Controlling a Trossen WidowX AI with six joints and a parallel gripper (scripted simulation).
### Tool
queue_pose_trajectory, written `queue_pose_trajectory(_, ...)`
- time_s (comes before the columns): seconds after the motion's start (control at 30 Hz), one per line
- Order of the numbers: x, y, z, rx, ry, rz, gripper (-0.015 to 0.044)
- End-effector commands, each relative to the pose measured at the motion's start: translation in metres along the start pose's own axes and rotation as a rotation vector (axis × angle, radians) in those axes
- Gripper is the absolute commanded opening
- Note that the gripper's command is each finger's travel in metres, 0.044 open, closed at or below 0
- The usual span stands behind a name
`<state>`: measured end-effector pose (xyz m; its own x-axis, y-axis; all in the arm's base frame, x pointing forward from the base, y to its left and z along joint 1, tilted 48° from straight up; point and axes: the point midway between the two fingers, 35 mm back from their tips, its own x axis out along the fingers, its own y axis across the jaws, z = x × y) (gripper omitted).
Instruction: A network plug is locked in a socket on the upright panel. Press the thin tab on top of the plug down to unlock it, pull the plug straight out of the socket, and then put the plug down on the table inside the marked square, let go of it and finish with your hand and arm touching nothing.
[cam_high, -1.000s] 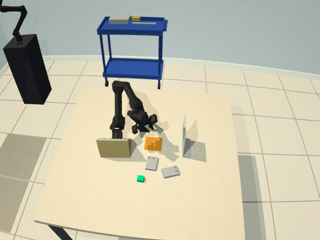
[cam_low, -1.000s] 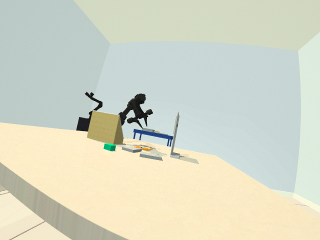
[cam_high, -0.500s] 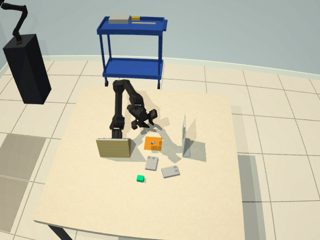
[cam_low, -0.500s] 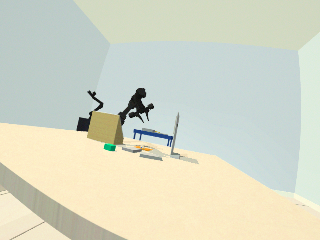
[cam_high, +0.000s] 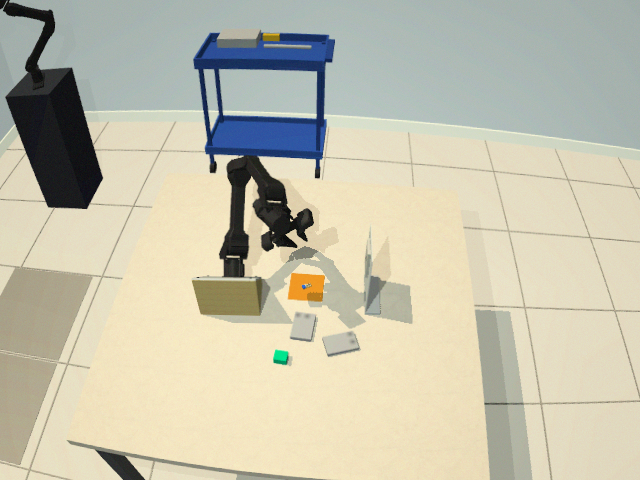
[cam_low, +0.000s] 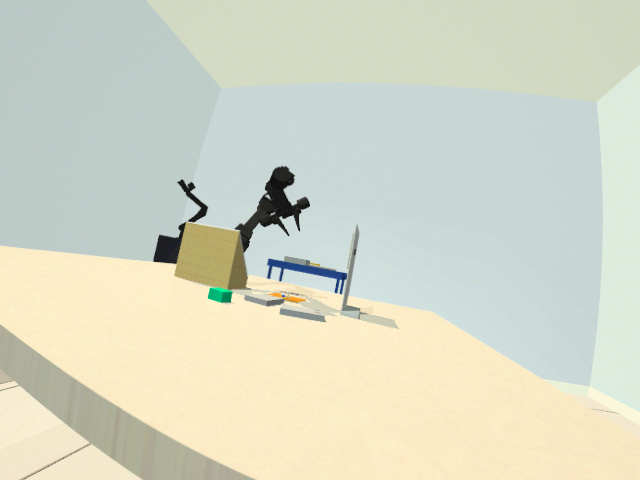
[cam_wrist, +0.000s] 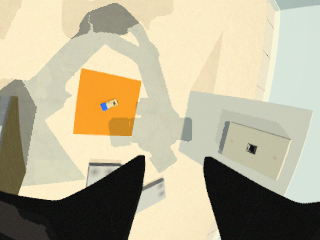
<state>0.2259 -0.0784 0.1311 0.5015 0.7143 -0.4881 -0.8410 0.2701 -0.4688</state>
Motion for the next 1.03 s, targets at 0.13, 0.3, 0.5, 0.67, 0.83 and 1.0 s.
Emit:
queue_pose_trajectory(0.13,-0.0024,-0.0016,-0.0003,-0.007,0.004,0.002,0.0366)
queue_pose_trajectory(0.3,-0.0024,-0.0016,-0.0003,-0.007,0.004,0.002,0.044)
queue_pose_trajectory(0.5,-0.0024,-0.0016,-0.0003,-0.007,0.004,0.002,0.044)
queue_pose_trajectory(0.67,-0.0024,-0.0016,-0.0003,-0.007,0.004,0.002,0.044)
queue_pose_trajectory(0.83,-0.0024,-0.0016,-0.0003,-0.007,0.004,0.002,0.044)
queue_pose_trajectory(1.0,-0.0024,-0.0016,-0.0003,-0.007,0.004,0.002,0.044)
